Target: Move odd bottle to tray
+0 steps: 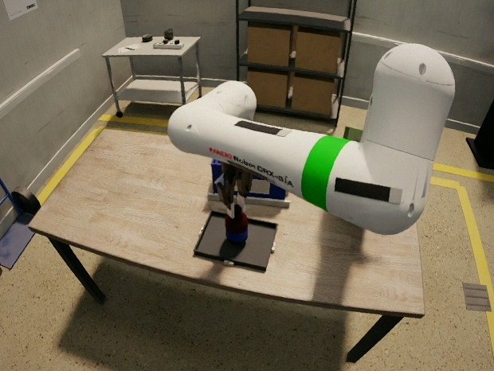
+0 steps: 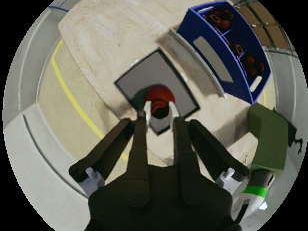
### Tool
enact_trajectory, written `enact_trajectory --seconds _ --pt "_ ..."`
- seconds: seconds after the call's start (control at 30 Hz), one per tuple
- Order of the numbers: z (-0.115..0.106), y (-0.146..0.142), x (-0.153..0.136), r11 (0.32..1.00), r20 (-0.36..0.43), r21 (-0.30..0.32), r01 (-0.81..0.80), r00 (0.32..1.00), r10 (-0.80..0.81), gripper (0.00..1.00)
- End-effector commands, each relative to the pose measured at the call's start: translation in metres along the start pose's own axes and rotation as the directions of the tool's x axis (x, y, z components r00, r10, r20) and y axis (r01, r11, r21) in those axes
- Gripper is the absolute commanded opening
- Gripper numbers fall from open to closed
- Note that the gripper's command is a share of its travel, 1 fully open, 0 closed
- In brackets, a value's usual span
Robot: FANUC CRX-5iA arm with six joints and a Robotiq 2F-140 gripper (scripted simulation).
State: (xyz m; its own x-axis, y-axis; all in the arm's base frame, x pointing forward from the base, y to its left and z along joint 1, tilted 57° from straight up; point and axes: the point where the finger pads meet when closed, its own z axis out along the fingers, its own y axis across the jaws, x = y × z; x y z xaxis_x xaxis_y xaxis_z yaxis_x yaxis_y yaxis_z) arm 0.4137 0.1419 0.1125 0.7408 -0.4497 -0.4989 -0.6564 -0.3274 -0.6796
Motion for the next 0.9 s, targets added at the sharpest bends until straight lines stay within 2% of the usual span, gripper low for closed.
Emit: enact_trajectory --seconds 0.0,0.87 --pt "0.0001 0.0 0.0004 1.0 -0.001 0.0 0.0 1.0 0.0 0.1" --pt "0.0091 -0.0001 0.0005 1.0 -0.001 0.0 0.0 1.0 0.0 0.1"
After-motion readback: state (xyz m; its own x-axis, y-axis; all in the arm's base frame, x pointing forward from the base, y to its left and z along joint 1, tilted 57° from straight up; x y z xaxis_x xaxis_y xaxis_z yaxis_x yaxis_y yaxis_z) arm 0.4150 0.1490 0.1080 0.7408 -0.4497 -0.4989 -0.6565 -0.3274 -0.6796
